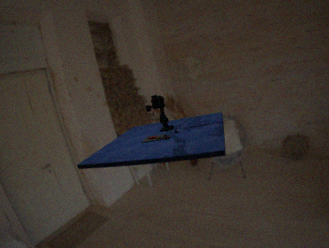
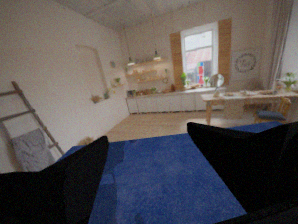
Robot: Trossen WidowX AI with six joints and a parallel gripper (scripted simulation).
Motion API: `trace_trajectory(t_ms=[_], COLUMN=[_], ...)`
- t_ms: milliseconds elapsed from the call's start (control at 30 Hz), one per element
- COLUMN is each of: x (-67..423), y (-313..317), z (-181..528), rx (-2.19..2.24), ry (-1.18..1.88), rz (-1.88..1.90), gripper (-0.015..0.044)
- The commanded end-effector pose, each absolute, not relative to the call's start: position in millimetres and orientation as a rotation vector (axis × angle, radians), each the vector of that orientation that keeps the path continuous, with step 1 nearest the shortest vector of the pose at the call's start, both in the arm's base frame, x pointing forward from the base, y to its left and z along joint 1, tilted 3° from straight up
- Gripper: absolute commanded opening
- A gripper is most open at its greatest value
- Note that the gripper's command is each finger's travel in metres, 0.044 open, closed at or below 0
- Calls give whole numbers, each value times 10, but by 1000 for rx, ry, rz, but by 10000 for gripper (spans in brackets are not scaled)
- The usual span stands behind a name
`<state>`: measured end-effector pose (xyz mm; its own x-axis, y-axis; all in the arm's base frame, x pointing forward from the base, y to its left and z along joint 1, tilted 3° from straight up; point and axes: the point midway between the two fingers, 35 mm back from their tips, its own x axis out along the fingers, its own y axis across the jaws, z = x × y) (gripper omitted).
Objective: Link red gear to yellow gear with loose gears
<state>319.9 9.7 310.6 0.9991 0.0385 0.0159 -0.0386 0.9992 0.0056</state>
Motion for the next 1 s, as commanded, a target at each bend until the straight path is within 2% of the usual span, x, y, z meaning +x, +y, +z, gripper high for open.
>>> trace_trajectory(t_ms=[0, 233, 467, 800, 967], x=[3210, 3377, 3065, 2361, 2302], y=[110, 644, 1124, 1381, 1384], z=[3084, 2221, 1425, 905, 888], rx=[21, 564, 960, 1106, 1104], ry=[-3, 503, 987, 1207, 1204], rz=[42, 30, -322, -1044, -1092], gripper=[426, 440, 440, 440, 440])
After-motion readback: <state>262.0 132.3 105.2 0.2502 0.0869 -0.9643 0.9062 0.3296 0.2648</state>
